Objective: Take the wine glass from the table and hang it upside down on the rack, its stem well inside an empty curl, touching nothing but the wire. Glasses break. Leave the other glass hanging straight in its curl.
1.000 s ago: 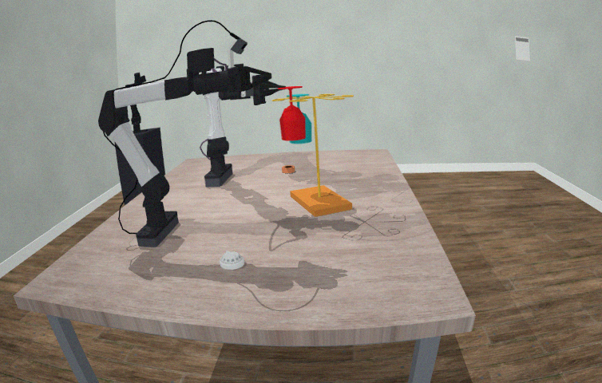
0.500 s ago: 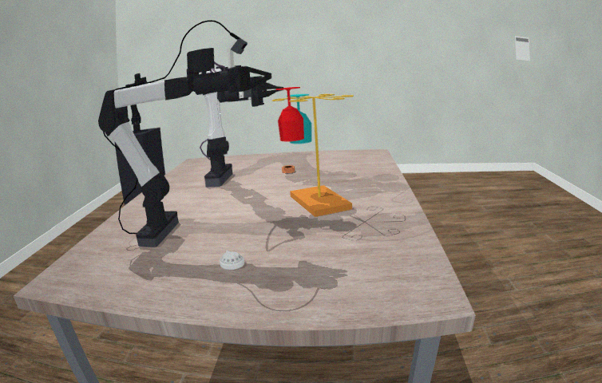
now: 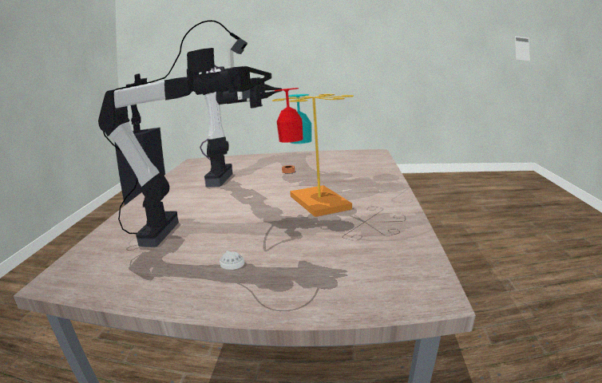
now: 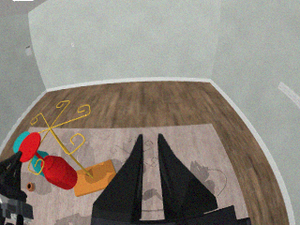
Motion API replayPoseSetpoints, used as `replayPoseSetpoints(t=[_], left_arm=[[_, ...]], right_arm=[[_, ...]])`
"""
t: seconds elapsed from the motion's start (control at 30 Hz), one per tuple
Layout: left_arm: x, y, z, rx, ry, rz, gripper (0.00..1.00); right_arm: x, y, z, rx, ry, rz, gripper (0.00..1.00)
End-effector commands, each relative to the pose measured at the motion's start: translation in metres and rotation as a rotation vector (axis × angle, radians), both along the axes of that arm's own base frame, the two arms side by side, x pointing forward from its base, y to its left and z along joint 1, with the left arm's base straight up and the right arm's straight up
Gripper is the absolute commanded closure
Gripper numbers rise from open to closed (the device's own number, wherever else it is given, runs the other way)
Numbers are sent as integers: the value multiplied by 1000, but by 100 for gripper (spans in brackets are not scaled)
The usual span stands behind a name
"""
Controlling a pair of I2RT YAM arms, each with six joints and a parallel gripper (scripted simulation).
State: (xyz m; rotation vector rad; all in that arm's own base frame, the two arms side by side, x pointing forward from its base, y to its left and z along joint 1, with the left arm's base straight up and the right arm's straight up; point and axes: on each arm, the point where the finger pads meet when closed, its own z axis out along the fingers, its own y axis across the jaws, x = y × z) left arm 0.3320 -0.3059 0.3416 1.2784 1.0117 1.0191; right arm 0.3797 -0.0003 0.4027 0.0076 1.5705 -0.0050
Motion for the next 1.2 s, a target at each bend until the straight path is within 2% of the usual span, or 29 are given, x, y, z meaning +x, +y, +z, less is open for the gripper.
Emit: replayPoseSetpoints(t=[0.0,0.63,0.67,1.17], left_arm=[[-7,6,12,-46,-33,6,100],[-12,5,13,-71,-43,15,100],[-15,5,4,-53,-32,9,100],[-19,2,1,-63,-30,-11,100]], right_arm=[[3,0,1,7,-9,7,83],[3,0,1,7,-9,7,83],[3,0,1,7,-9,7,83],[3,0,1,7,-9,7,83]])
